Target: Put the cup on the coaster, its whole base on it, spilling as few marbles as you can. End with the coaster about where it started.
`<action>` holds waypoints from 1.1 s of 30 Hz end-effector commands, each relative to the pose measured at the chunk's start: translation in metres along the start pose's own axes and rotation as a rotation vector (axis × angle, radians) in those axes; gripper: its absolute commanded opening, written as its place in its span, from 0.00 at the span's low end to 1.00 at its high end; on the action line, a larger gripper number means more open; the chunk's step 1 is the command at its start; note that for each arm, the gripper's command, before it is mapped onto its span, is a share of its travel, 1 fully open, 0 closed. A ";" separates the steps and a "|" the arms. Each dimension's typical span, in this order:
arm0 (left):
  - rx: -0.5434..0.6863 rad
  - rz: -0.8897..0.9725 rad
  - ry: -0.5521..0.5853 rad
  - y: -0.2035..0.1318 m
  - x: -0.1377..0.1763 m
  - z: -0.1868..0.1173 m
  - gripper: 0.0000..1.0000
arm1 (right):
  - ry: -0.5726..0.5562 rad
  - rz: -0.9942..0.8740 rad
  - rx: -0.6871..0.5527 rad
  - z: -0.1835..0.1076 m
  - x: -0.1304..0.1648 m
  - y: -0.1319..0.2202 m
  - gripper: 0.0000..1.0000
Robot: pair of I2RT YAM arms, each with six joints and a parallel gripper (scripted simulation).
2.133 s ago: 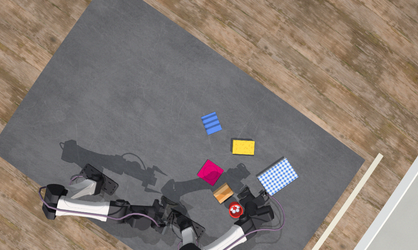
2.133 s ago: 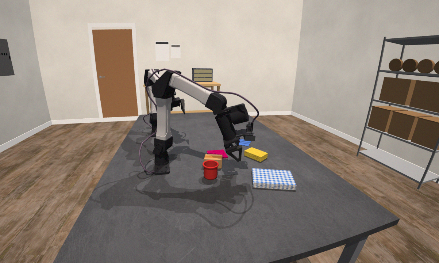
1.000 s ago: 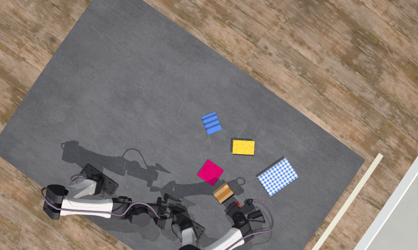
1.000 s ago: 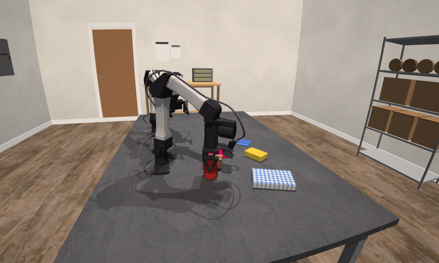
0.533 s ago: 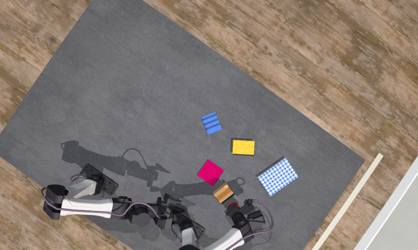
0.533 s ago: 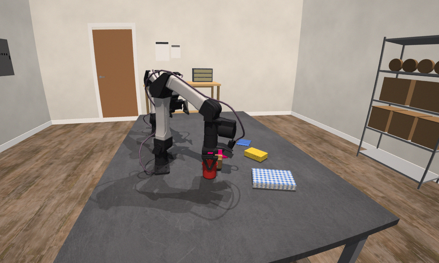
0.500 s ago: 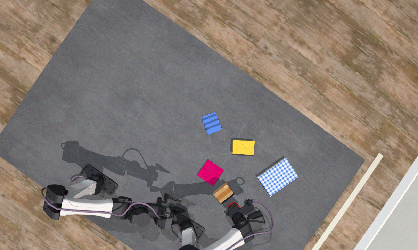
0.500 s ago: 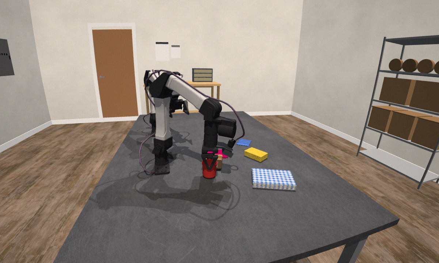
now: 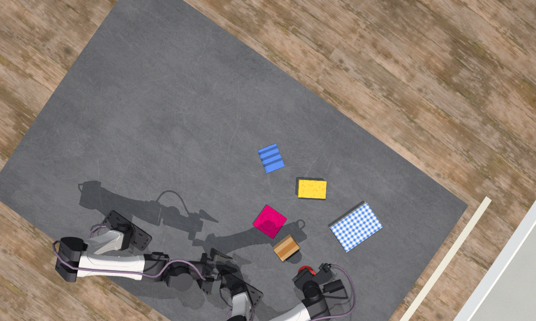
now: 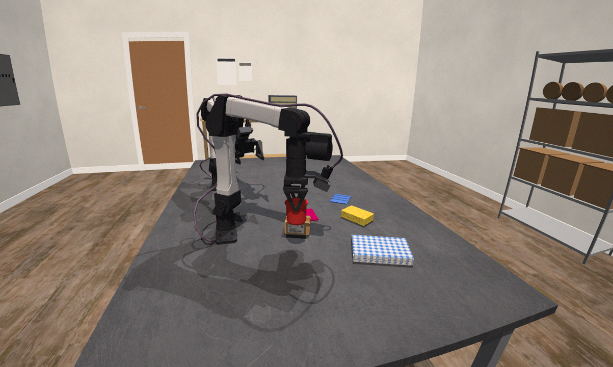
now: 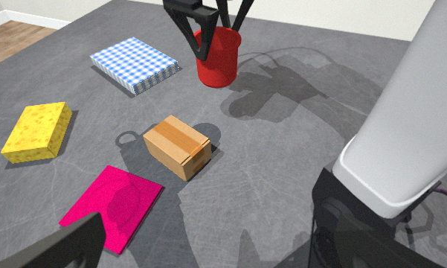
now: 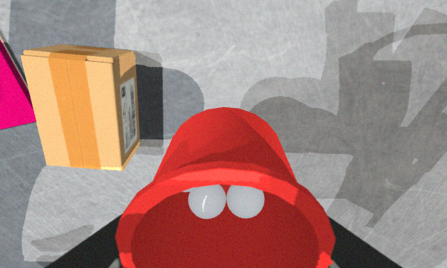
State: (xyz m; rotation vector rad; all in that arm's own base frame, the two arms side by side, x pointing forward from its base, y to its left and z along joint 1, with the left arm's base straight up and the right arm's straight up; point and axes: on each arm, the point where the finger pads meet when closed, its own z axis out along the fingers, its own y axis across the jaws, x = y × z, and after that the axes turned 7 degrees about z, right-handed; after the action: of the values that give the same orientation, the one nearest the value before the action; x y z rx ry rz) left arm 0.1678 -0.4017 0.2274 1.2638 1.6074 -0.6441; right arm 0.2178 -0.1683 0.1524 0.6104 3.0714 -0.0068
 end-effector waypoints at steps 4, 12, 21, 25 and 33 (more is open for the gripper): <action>-0.023 -0.030 0.043 0.014 0.007 -0.021 1.00 | -0.007 0.060 0.002 -0.009 0.004 0.024 0.65; -0.101 -0.083 0.069 0.048 0.011 -0.080 1.00 | -0.010 0.108 -0.004 0.000 0.000 0.085 0.65; -0.227 -0.130 0.013 0.077 0.006 -0.142 1.00 | -0.012 0.065 -0.003 0.006 -0.006 0.169 0.65; -0.260 -0.138 -0.009 0.083 0.003 -0.155 1.00 | -0.010 0.041 -0.005 0.009 -0.005 0.198 0.65; -0.269 -0.138 -0.013 0.085 0.004 -0.164 1.00 | 0.013 0.003 -0.014 0.024 0.000 0.225 0.65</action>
State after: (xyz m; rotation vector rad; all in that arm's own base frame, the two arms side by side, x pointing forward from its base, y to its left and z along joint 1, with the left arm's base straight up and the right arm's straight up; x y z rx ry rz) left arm 0.1893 -0.2399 0.3112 0.9521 1.6898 -0.5112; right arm 0.2900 0.0343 0.1245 0.5837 3.1331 0.0003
